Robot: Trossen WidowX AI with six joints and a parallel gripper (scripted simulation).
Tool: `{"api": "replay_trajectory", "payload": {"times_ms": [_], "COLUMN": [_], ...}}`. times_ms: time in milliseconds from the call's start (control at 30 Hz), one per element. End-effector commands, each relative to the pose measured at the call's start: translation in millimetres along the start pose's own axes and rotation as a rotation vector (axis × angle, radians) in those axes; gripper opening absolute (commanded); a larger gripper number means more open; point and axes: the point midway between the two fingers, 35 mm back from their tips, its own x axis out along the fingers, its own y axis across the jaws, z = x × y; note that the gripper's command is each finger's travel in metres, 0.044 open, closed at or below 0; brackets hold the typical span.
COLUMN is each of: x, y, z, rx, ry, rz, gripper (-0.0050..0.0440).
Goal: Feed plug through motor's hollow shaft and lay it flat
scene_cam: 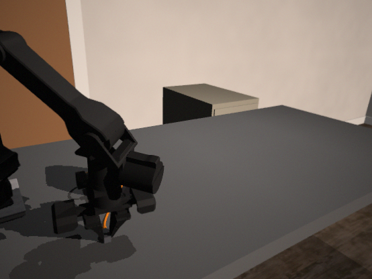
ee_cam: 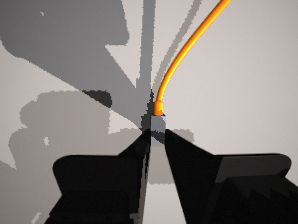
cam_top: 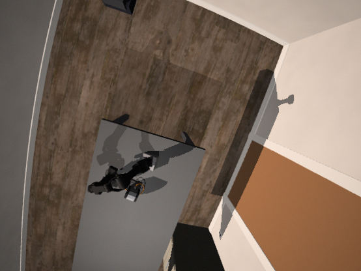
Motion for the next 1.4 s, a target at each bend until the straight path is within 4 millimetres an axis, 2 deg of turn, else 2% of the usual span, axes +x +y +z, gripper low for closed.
{"api": "replay_trajectory", "payload": {"times_ms": [0,733,767,833,1200,1367], "x": [-1.3,0.5,0.5,0.5,0.5,0.5], "y": [0.3,0.0,0.0,0.0,0.0,0.0], "z": [0.5,-0.5,-0.5,-0.5,-0.5,-0.5], "rx": [-0.003,0.002,0.002,0.002,0.002,0.002], "ry": [-0.001,0.002,0.002,0.002,0.002,0.002], "rz": [-0.001,-0.002,-0.002,-0.002,-0.002,-0.002], "gripper": [0.0000,0.0000,0.0024,0.0024,0.0288,0.0300]}}
